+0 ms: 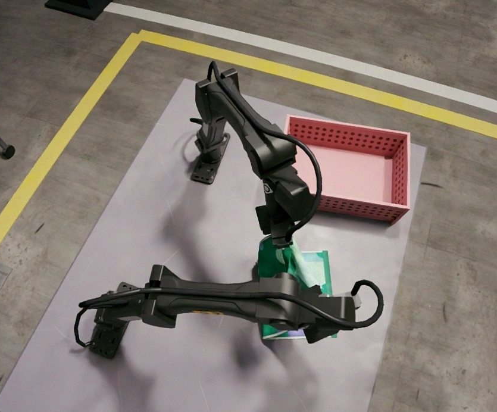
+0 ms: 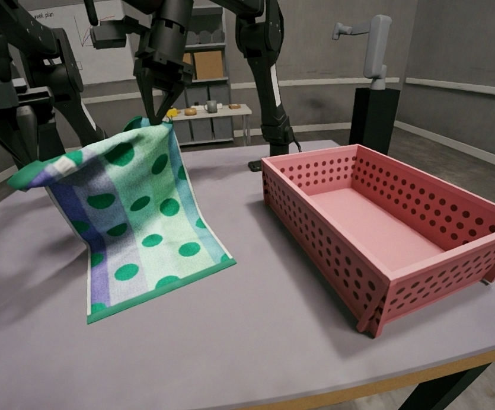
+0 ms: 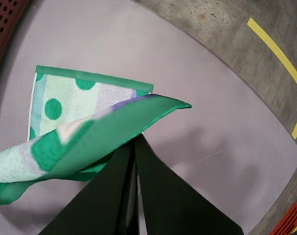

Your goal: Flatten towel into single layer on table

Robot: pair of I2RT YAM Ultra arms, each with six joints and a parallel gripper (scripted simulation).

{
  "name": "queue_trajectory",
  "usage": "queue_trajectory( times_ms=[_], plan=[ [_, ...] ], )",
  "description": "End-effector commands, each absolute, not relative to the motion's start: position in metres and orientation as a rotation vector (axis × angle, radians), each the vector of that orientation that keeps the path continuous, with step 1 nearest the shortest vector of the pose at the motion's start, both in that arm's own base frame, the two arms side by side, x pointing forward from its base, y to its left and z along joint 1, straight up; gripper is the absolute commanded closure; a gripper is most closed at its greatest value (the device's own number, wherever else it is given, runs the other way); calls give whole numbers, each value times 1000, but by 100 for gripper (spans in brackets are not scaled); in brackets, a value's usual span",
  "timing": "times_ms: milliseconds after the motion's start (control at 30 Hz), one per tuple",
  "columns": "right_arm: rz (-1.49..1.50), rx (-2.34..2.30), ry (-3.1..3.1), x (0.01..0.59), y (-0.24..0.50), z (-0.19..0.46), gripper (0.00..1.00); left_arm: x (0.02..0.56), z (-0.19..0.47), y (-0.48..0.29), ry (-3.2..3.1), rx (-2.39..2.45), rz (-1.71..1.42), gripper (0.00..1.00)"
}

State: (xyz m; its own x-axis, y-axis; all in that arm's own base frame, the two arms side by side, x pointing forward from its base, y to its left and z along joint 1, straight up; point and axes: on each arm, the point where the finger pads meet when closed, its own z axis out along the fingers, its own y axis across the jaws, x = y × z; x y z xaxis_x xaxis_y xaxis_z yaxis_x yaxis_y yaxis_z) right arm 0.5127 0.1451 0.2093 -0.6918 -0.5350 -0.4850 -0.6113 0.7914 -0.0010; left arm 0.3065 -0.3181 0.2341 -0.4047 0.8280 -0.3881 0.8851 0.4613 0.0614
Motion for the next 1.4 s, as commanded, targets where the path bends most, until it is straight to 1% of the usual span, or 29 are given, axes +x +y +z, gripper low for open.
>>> queue_trajectory(
  times_ms=[0, 33, 133, 167, 267, 300, 333, 367, 433, 467, 567, 600, 700, 733, 767, 867, 900, 967, 1000, 1100, 1133, 1267, 1300, 1367],
  plan=[
    [189, -801, 2492, 511, 137, 239, 100, 300, 239, -306, 2420, 1434, -221, 100],
    [184, -749, 2417, 500, 141, 283, 100, 302, 265, -297, 2422, 1376, -229, 100],
    [189, -753, 2453, 506, 141, 265, 100, 302, 265, -297, 2422, 1375, -224, 100],
    [186, -695, 2367, 494, 142, 309, 100, 302, 298, -286, 2395, 1300, -248, 100],
    [185, -694, 2367, 494, 142, 309, 100, 303, 295, -287, 2400, 1302, -247, 100],
    [183, -680, 2408, 503, 135, 291, 100, 305, 291, -287, 2410, 1305, -237, 100],
    [183, -678, 2408, 503, 134, 291, 100, 305, 291, -287, 2410, 1305, -237, 100],
    [185, -631, 2306, 493, 141, 332, 100, 301, 331, -274, 2337, 1211, -278, 100],
    [187, -633, 2325, 493, 140, 325, 100, 301, 331, -274, 2336, 1209, -278, 100],
    [192, -584, 2257, 487, 142, 350, 100, 302, 356, -265, 2289, 1135, -302, 100],
    [185, -564, 2257, 489, 135, 350, 100, 303, 356, -265, 2281, 1119, -298, 100],
    [195, -528, 2189, 481, 142, 374, 100, 304, 381, -257, 2230, 1051, -327, 100],
    [185, -508, 2193, 484, 134, 374, 100, 307, 383, -257, 2209, 1024, -321, 100],
    [197, -478, 2125, 476, 142, 397, 100, 310, 409, -252, 2139, 956, -355, 100],
    [197, -478, 2125, 476, 142, 397, 100, 313, 394, -250, 2165, 943, -333, 100],
    [186, -457, 2129, 479, 133, 397, 100, 313, 394, -250, 2165, 943, -333, 100],
    [202, -433, 2054, 471, 142, 419, 100, 315, 416, -243, 2109, 877, -350, 100],
    [197, -423, 2053, 472, 138, 419, 100, 315, 416, -243, 2092, 858, -355, 100],
    [208, -391, 1978, 466, 142, 438, 100, 318, 436, -237, 2034, 795, -370, 100],
    [200, -376, 1974, 467, 137, 438, 100, 318, 436, -237, 2019, 779, -373, 100],
    [214, -349, 1897, 461, 143, 456, 100, 320, 453, -232, 1958, 717, -386, 100],
    [201, -330, 1899, 464, 133, 456, 100, 320, 453, -232, 1947, 706, -389, 100],
    [218, -317, 1828, 453, 142, 489, 100, 319, 485, -225, 1881, 644, -399, 100],
    [218, -317, 1828, 453, 142, 489, 100, 319, 485, -225, 1881, 644, -399, 100]
  ],
)
